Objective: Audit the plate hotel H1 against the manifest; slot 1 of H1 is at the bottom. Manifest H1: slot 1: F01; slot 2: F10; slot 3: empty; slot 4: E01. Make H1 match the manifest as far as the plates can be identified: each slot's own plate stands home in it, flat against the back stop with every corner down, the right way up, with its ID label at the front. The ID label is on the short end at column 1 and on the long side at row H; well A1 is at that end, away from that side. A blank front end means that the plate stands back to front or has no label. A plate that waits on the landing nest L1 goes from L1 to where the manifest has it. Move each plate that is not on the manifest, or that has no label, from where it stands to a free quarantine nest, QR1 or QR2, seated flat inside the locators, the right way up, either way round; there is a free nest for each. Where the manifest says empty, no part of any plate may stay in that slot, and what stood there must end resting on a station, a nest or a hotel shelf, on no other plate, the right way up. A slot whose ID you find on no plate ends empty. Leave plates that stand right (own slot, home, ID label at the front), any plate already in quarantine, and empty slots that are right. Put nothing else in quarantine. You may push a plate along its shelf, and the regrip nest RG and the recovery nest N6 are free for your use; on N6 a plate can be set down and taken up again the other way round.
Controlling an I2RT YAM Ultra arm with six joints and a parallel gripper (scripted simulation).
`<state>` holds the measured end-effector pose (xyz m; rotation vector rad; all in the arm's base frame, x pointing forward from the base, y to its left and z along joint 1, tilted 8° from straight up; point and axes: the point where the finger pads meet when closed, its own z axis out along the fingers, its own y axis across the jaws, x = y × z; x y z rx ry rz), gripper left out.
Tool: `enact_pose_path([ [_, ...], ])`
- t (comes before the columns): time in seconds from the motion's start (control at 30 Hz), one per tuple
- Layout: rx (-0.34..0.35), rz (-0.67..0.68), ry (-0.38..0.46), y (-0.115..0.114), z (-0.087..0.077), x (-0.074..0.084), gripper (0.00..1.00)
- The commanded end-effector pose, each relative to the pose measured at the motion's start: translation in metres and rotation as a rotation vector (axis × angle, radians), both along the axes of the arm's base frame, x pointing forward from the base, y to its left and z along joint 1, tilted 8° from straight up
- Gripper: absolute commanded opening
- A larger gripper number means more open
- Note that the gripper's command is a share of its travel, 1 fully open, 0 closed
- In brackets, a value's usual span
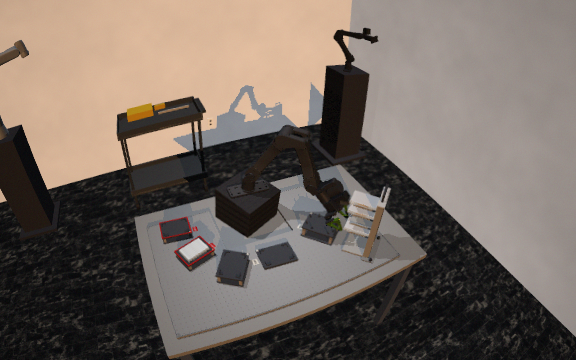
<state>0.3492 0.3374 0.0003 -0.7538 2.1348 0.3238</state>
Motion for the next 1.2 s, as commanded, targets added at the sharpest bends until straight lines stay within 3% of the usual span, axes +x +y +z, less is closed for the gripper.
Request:
enact_pose_path([
  [0.0, 0.022, 0.002, -0.023, 0.0077, 0.0123, 0.0075, 1.00],
  [0.77, 0.022, 0.002, -0.023, 0.0145, 0.0140, 0.0161, 1.00],
  [0.8, 0.022, 0.002, -0.023, 0.0145, 0.0140, 0.0161, 0.86],
  [1.17, 0.022, 0.002, -0.023, 0.0145, 0.0140, 0.0161, 0.86],
])
